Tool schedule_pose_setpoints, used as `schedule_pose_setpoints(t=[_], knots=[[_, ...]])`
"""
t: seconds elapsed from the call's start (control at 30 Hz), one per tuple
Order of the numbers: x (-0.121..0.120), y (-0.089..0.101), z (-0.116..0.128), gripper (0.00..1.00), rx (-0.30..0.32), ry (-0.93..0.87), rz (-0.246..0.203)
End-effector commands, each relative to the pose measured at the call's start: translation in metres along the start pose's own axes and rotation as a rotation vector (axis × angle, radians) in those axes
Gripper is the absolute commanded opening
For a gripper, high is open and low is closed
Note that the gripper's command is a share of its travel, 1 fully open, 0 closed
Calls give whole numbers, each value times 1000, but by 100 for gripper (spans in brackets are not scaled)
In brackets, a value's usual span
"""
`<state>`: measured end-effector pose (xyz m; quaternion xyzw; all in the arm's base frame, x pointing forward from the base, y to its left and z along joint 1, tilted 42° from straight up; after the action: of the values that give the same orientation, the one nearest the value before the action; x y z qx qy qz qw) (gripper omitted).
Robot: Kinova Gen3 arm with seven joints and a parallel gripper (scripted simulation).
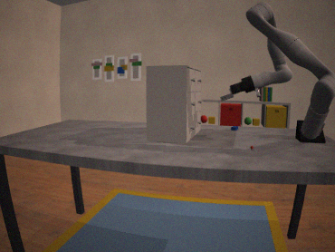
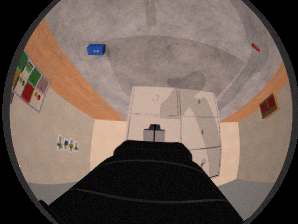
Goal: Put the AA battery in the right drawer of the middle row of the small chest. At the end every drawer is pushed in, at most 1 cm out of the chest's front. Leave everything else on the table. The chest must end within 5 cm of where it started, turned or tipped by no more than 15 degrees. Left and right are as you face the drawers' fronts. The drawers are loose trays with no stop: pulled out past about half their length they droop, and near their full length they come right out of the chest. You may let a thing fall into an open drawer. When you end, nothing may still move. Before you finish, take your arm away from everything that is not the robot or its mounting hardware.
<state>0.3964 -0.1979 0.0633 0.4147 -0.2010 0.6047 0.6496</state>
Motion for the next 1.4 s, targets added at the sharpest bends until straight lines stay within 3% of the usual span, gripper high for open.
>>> schedule_pose_setpoints(t=[0.0,0.63,1.0,1.37], knots=[[-3,5,3,0,-9,-3,-8],[0,7,5,0,33,-5,-5],[-1,16,12,0,122,-3,-28],[2,28,24,0,284,-5,-50]])
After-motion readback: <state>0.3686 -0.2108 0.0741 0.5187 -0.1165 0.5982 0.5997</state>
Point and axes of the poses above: the point where the finger pads meet when closed, its own y axis back along the fingers, its own x axis across the jaws, z = x × y, the point moved 2 cm from there along y, back along the fingers, and after that the axes turned 9 degrees about -y, right-handed, at the moved point
